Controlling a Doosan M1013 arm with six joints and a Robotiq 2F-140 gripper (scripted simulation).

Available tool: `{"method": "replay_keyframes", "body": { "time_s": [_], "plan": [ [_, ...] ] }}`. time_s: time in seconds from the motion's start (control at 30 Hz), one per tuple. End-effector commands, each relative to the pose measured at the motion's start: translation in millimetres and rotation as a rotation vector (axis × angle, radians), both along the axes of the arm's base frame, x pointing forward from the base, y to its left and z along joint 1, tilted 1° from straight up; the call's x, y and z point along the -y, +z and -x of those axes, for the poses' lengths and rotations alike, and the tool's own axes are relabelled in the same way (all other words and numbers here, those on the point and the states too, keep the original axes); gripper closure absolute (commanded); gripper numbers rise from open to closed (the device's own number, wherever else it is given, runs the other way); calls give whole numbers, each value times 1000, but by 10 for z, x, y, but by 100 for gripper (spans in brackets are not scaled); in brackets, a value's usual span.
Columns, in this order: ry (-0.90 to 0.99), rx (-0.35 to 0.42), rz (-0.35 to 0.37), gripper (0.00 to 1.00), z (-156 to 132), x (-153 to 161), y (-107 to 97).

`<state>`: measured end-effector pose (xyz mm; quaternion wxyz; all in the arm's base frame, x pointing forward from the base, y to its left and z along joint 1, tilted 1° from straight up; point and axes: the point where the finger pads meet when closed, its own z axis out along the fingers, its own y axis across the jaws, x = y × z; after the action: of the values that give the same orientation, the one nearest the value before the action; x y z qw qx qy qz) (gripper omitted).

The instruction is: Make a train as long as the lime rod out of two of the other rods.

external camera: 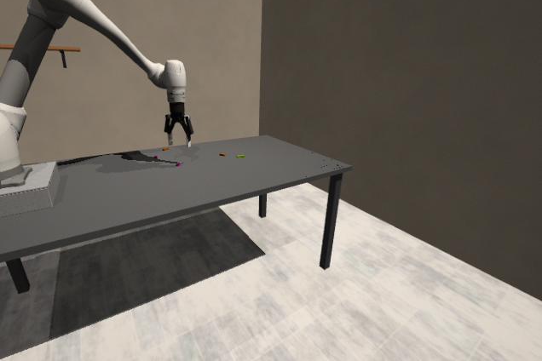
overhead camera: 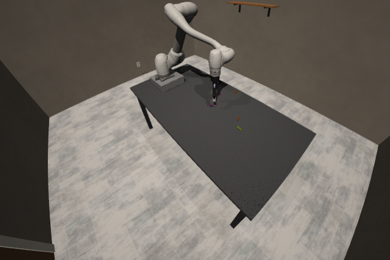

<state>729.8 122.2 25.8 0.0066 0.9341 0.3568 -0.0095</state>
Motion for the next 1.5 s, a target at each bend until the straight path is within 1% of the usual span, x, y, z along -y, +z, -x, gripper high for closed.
{"method": "replay_keyframes", "body": {
  "time_s": [0.0,0.47,0.57,0.73,0.97,1.03,1.17,1.27,1.47],
  "plan": [
    [0,0,0,0,0,0,2],
    [0,0,0,0,0,-1,8],
    [0,0,0,0,0,-1,42],
    [0,0,0,0,-2,-4,189],
    [0,0,0,0,-6,-10,509],
    [0,0,0,0,-6,-10,509],
    [0,0,0,0,-8,-13,661],
    [0,0,0,0,-9,-14,728],
    [0,0,0,0,-10,-15,756]
  ]
}}
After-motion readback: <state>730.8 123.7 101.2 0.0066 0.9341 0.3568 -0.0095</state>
